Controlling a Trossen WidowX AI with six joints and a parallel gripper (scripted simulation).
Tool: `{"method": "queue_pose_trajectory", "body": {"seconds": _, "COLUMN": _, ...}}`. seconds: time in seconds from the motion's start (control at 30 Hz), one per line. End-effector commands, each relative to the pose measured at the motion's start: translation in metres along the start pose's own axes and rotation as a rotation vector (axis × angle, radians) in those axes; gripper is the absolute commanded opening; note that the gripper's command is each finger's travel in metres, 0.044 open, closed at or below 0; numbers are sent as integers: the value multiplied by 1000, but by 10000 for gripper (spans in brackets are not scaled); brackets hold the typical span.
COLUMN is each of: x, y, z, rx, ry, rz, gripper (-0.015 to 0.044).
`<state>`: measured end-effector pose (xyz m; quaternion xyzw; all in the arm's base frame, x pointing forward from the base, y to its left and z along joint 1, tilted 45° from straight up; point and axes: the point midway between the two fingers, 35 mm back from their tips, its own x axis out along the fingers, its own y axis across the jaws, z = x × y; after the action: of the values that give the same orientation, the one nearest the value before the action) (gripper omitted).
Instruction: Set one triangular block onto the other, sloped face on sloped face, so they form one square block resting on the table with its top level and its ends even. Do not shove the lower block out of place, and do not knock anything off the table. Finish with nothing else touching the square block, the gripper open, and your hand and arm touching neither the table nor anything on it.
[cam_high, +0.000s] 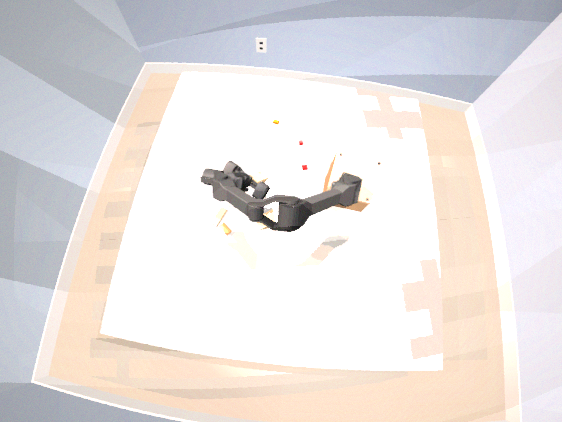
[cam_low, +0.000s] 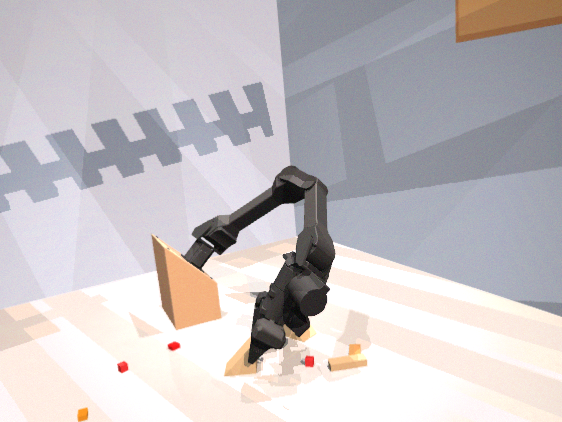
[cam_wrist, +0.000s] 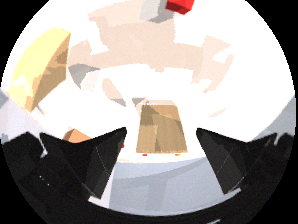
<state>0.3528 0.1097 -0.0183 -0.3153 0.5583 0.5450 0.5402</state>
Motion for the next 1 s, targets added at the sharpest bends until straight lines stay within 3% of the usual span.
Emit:
{"method": "queue_pose_trajectory", "body": {"seconds": 0.0, "x": 7, "y": 1, "z": 0, "rx": 7, "ry": -3, "rz": 5, "gripper": 440}}
{"method": "queue_pose_trajectory", "body": {"seconds": 0.6, "x": 33, "y": 4, "z": -2, "rx": 5, "ry": -3, "rz": 6, "gripper": 440}}
{"method": "queue_pose_trajectory", "body": {"seconds": 0.87, "x": 33, "y": 4, "z": -2, "rx": 5, "ry": -3, "rz": 6, "gripper": 230}}
{"method": "queue_pose_trajectory", "body": {"seconds": 0.97, "x": 33, "y": 4, "z": -2, "rx": 5, "ry": -3, "rz": 6, "gripper": 210}}
